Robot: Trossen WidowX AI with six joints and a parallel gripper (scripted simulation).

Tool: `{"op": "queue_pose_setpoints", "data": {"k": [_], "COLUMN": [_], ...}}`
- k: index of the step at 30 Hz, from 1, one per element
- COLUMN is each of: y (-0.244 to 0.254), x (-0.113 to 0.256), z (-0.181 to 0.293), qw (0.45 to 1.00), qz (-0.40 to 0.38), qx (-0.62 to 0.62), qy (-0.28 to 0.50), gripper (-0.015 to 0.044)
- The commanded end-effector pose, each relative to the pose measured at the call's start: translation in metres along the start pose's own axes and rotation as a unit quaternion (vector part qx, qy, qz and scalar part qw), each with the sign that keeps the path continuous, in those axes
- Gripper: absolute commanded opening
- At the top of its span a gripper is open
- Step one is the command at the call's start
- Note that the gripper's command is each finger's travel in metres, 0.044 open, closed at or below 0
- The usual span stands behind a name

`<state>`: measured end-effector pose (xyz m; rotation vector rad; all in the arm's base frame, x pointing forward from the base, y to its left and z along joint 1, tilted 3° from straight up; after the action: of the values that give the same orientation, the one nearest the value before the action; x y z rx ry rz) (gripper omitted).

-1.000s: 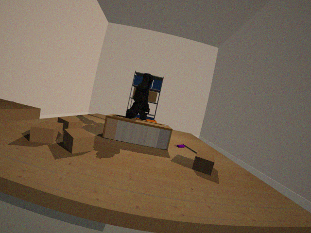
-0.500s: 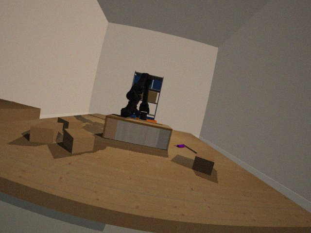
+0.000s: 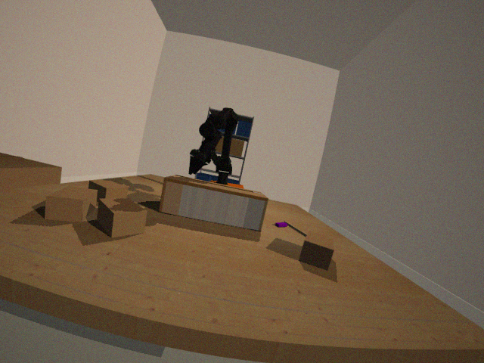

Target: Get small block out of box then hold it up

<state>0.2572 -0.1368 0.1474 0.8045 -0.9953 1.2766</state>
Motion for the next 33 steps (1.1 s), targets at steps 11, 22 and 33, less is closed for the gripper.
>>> {"op": "queue_pose_setpoints", "data": {"k": [11, 22, 33], "y": [0.021, 0.035, 0.044], "x": [-0.005, -0.008, -0.01], "z": [0.03, 0.045, 0.054], "qw": [0.775, 0.444, 0.143], "qz": [-0.007, -0.055, -0.105], "qx": [-0.627, -0.886, -0.976], "qy": [-0.083, -0.118, -0.125], "gripper": [0.0285, 0.0285, 0.0285]}}
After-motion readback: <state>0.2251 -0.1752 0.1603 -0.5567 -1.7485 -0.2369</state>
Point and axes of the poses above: the point midway between the two fingers, 35 mm back from their tips, its own x axis back along the fingers, its own y axis across the jaws, z = x × y, the point moved 6 cm from there along x, back along the fingers, and after that the axes turned 3 degrees about x, right-handed, at the moved point
